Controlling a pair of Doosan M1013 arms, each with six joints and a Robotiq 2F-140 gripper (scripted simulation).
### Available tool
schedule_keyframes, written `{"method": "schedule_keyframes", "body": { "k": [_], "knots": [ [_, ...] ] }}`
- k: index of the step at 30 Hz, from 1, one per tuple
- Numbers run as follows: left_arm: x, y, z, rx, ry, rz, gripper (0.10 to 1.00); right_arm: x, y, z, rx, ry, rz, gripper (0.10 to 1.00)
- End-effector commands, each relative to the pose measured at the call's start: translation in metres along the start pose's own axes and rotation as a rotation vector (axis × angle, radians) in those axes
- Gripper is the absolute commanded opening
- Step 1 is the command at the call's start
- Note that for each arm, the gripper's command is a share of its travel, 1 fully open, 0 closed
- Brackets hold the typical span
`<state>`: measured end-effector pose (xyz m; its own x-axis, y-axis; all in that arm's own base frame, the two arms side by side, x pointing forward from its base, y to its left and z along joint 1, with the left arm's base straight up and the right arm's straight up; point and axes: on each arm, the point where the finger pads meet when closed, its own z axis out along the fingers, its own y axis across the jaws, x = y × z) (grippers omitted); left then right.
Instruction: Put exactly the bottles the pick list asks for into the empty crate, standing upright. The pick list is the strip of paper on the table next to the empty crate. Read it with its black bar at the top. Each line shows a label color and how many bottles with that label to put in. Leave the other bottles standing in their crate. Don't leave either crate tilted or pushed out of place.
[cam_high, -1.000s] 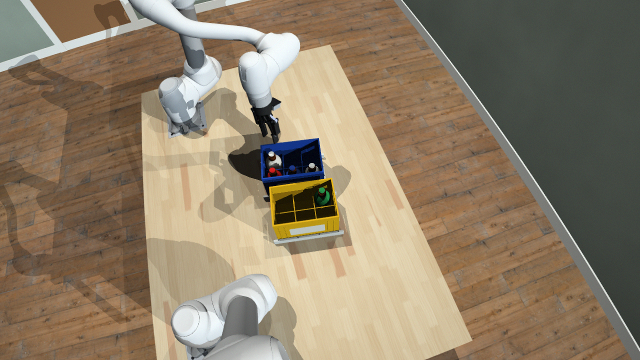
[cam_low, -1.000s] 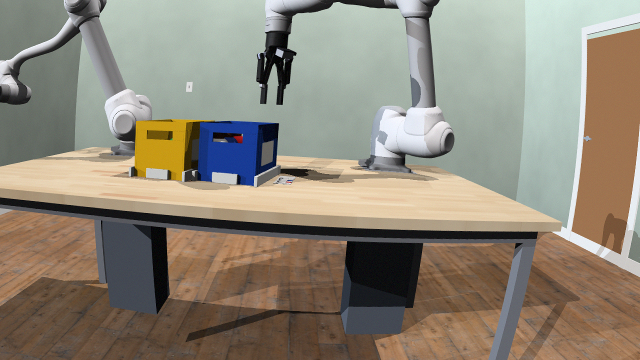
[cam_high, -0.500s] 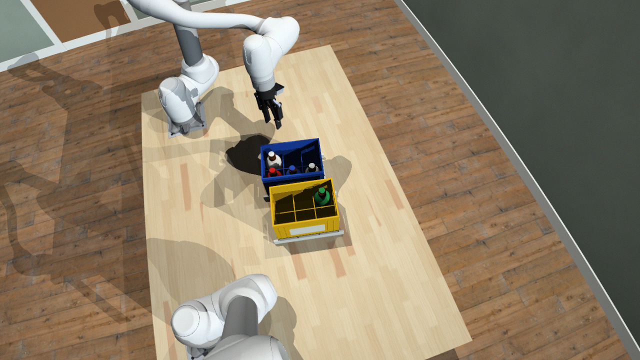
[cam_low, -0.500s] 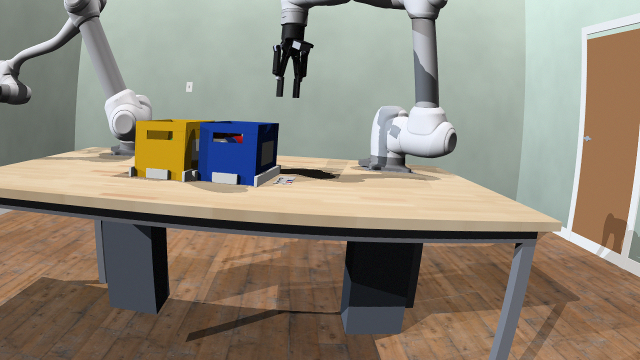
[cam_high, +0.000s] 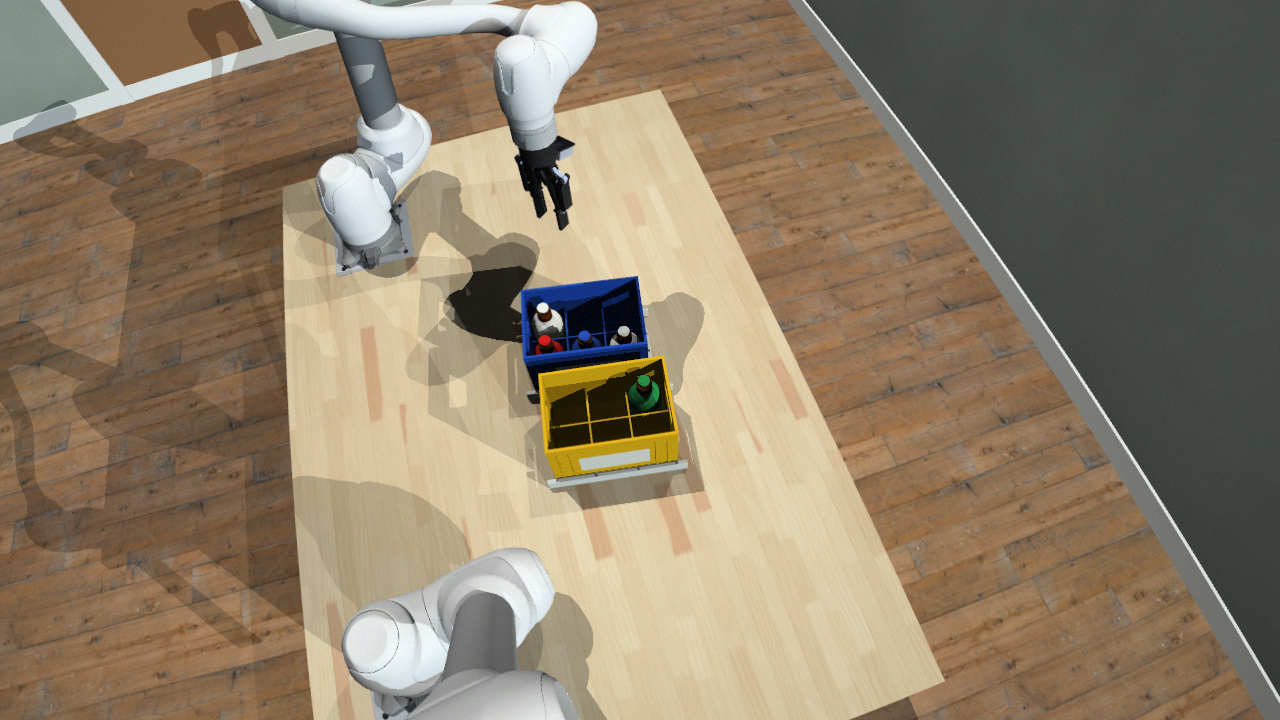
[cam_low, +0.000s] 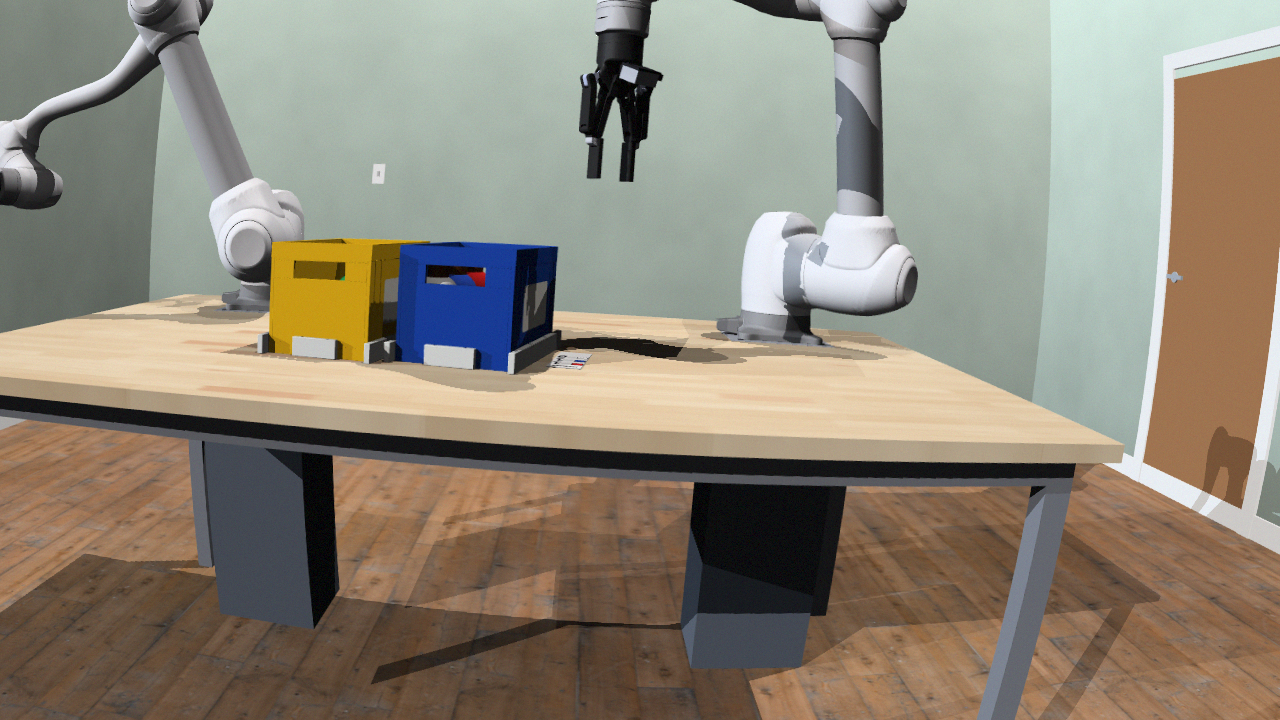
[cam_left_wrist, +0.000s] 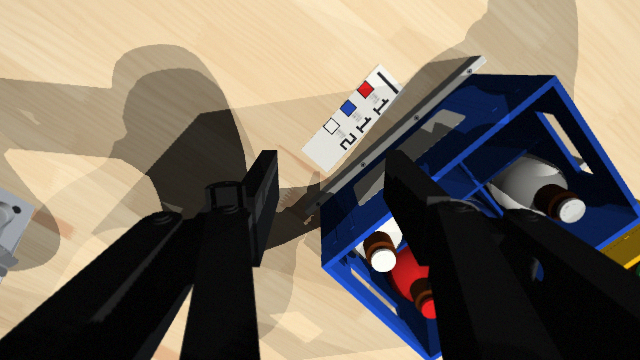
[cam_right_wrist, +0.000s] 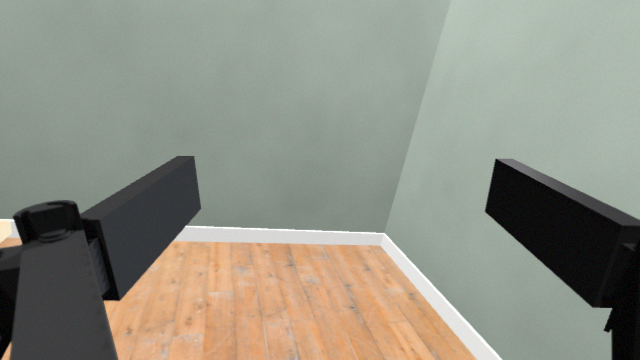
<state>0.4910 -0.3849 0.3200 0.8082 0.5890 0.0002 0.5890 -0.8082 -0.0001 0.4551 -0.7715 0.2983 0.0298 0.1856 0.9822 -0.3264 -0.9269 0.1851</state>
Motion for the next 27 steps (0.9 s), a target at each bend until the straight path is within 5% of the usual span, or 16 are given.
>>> {"method": "schedule_keyframes", "body": {
  "k": [1, 27],
  "knots": [
    [0.015, -0.007, -0.008, -0.001, 0.000, 0.000, 0.442, 0.001, 0.000, 0.000, 0.000, 0.001, -0.002, 1.000],
    [0.116, -0.053, -0.055, -0.001, 0.001, 0.000, 0.442, 0.001, 0.000, 0.000, 0.000, 0.001, -0.002, 1.000]
  ]
}}
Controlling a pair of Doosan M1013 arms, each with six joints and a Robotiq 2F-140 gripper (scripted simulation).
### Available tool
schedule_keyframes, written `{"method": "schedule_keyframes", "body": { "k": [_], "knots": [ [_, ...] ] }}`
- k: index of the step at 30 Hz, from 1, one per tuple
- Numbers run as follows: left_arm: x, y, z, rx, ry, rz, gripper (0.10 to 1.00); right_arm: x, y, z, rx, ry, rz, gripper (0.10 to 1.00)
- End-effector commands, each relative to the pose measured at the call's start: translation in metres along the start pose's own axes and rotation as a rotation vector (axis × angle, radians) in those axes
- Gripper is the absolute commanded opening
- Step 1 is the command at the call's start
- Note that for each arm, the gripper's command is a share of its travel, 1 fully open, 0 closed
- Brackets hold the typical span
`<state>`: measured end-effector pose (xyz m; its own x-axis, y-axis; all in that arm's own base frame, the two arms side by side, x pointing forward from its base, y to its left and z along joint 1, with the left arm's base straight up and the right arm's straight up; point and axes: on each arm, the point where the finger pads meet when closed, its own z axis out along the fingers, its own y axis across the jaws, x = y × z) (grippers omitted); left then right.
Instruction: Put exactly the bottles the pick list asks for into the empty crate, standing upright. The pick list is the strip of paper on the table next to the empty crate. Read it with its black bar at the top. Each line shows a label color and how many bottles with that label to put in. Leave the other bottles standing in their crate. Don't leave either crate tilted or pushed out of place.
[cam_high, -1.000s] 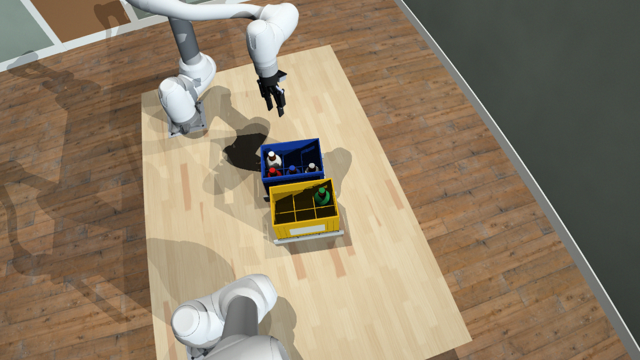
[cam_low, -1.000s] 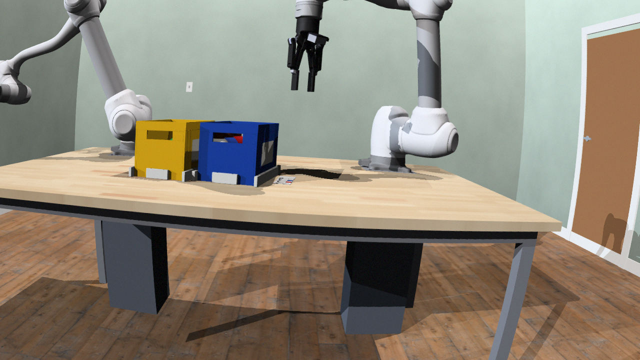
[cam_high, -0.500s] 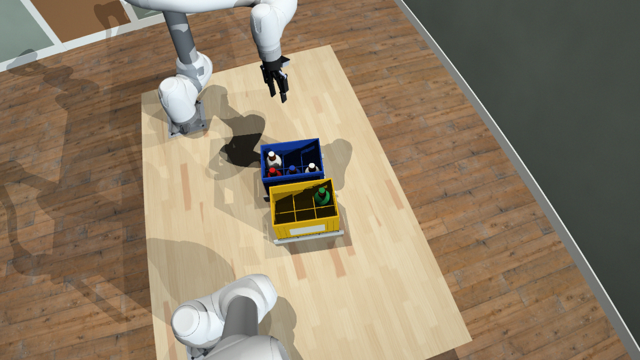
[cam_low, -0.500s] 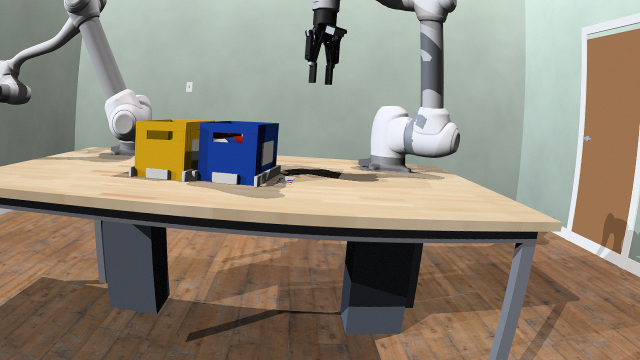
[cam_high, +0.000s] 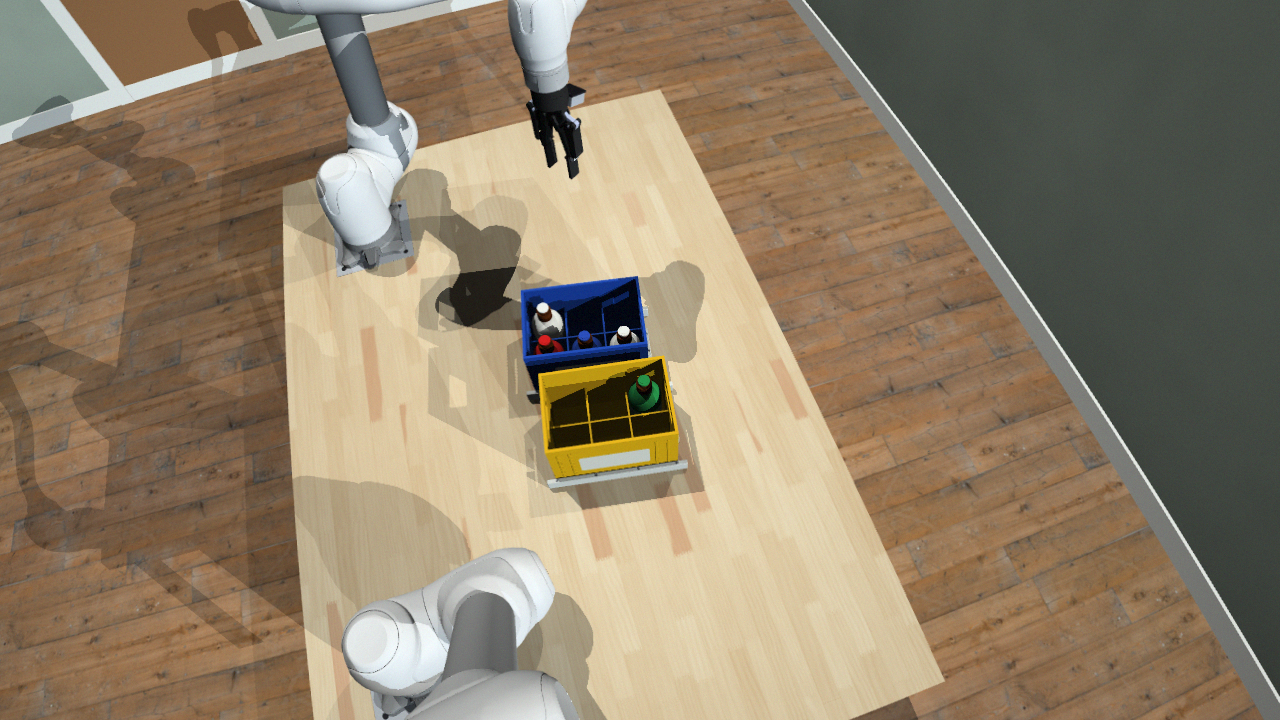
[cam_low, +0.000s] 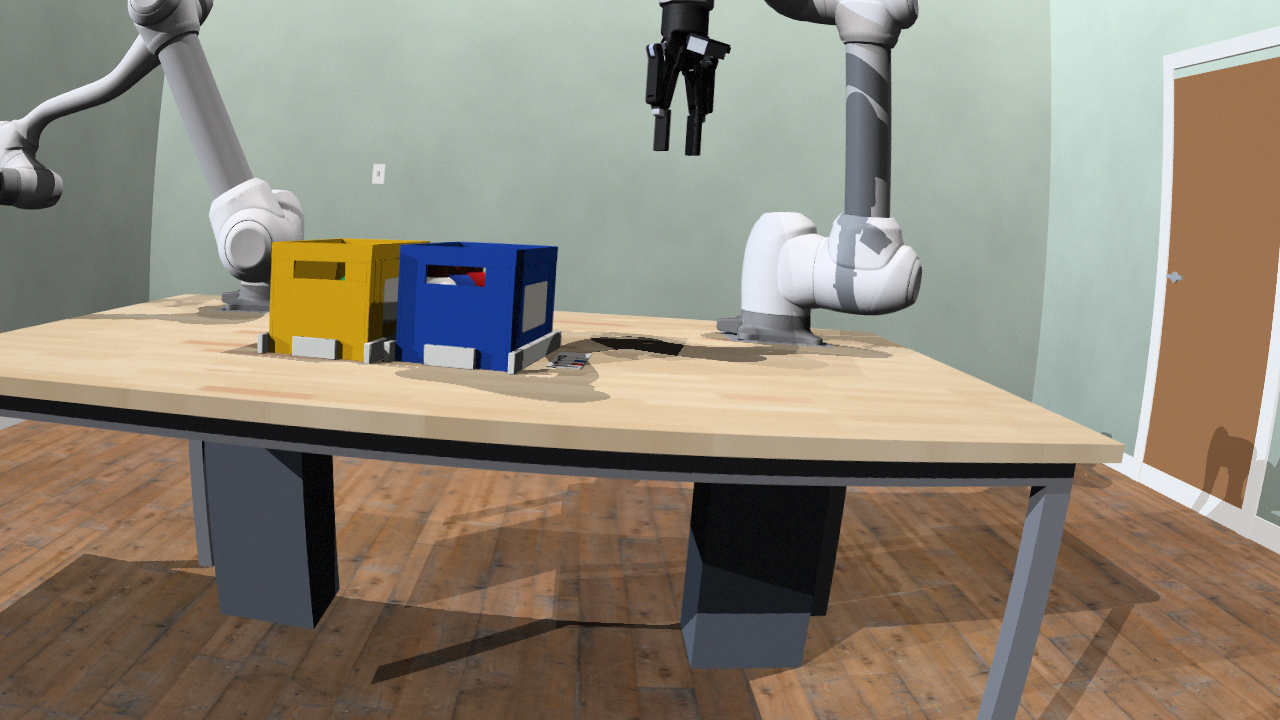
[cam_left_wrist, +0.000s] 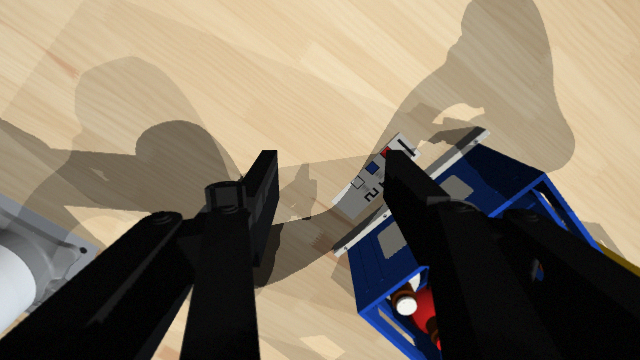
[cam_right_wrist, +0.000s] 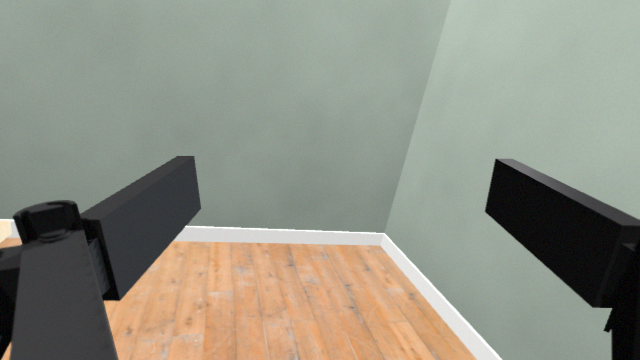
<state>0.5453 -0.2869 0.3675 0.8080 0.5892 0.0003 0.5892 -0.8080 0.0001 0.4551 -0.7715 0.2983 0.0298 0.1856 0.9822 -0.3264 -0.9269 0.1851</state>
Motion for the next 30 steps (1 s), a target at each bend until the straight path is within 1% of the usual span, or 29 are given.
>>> {"method": "schedule_keyframes", "body": {
  "k": [1, 5, 30],
  "knots": [
    [0.0182, -0.0081, -0.0090, -0.001, 0.000, 0.000, 0.442, 0.0014, 0.0004, 0.0001, 0.000, 0.001, -0.002, 1.000],
    [0.0266, -0.0120, -0.0129, -0.001, 0.000, 0.000, 0.442, 0.0014, 0.0004, 0.0001, 0.000, 0.001, -0.002, 1.000],
    [0.0268, -0.0121, -0.0130, -0.001, 0.000, 0.000, 0.442, 0.0014, 0.0004, 0.0001, 0.000, 0.001, -0.002, 1.000]
  ]
}}
